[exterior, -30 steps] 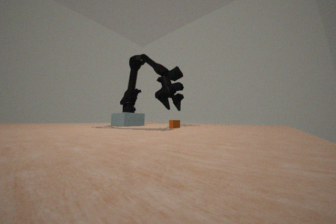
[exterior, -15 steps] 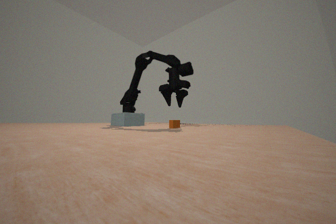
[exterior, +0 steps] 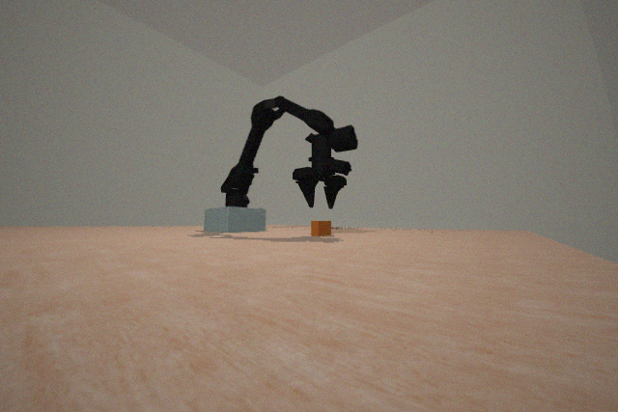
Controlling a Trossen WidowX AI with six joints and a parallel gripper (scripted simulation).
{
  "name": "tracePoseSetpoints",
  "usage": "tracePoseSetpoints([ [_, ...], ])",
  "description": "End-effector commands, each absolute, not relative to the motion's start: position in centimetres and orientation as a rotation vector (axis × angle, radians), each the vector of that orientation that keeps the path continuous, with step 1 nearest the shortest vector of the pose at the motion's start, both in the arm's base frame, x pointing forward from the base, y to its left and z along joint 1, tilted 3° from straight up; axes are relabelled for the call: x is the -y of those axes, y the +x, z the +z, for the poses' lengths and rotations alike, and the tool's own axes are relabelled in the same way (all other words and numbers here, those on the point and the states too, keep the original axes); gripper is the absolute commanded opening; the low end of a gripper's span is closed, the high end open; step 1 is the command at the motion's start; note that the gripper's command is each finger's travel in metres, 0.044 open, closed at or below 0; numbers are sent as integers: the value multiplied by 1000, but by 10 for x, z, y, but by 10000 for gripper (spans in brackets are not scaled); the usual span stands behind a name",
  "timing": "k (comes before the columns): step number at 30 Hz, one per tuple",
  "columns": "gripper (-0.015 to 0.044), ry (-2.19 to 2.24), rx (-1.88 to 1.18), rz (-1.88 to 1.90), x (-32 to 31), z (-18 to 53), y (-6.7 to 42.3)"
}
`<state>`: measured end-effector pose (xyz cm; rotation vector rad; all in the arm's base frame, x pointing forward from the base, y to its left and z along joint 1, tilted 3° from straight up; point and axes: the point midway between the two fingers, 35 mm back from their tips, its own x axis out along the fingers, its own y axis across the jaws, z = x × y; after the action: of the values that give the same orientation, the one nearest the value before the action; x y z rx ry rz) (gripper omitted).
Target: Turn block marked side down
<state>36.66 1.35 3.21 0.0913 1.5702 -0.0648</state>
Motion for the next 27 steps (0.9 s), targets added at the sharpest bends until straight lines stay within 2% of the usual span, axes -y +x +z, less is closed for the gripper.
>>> tracePoseSetpoints([
  [1, 440, 92, -1579, -62, -15, 19, 365],
  [27, 440, 92, -1579, -62, -15, -14, 365],
])
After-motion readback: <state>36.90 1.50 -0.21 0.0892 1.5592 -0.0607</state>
